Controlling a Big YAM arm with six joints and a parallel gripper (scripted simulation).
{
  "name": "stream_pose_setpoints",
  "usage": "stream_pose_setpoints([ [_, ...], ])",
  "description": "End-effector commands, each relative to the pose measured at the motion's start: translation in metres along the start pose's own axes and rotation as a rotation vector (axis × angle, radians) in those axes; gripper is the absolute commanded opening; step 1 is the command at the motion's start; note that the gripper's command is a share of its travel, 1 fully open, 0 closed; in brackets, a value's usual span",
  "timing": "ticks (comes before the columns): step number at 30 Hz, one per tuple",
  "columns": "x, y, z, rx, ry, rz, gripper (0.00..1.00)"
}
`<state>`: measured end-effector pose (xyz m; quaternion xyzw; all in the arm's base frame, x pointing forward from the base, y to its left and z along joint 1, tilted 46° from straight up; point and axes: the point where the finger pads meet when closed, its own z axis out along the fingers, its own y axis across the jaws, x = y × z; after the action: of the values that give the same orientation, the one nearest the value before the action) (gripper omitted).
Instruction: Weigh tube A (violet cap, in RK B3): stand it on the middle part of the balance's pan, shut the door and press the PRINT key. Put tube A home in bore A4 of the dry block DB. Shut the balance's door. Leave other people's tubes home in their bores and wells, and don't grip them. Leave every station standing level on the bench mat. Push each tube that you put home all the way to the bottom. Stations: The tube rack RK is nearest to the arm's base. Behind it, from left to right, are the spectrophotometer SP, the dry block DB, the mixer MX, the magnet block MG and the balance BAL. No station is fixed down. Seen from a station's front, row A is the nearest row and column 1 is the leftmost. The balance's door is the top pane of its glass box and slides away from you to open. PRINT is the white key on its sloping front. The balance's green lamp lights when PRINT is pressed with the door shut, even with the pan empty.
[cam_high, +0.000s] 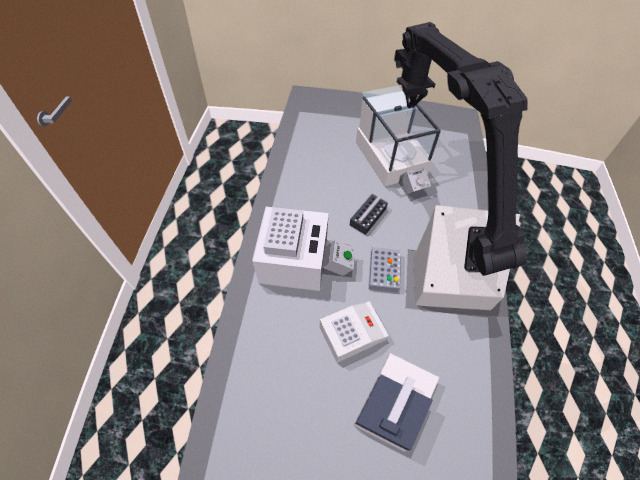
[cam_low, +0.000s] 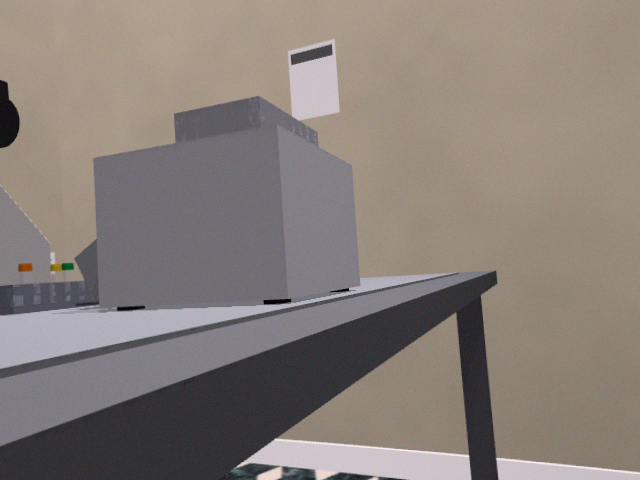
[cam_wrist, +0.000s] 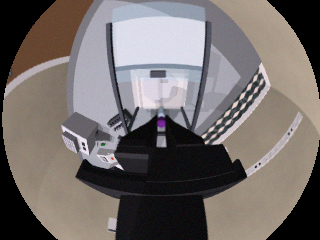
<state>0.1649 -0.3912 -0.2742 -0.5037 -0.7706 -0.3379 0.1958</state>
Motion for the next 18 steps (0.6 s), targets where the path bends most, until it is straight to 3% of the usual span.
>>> stream_pose_setpoints([
  [1, -0.015, 0.004, -0.046, 0.013, -0.073, -0.024, 0.09],
  [6, -0.009, 0.003, -0.04, 0.007, -0.055, -0.015, 0.09],
  [7, -0.009, 0.002, -0.023, 0.006, -0.034, -0.009, 0.09],
  [12, -0.009, 0.002, -0.023, 0.006, -0.034, -0.009, 0.09],
  [15, -0.001, 0.034, -0.03, 0.04, -0.076, -0.114, 0.09],
  [18, 0.003, 0.059, -0.035, 0.044, -0.081, -0.123, 0.09],
])
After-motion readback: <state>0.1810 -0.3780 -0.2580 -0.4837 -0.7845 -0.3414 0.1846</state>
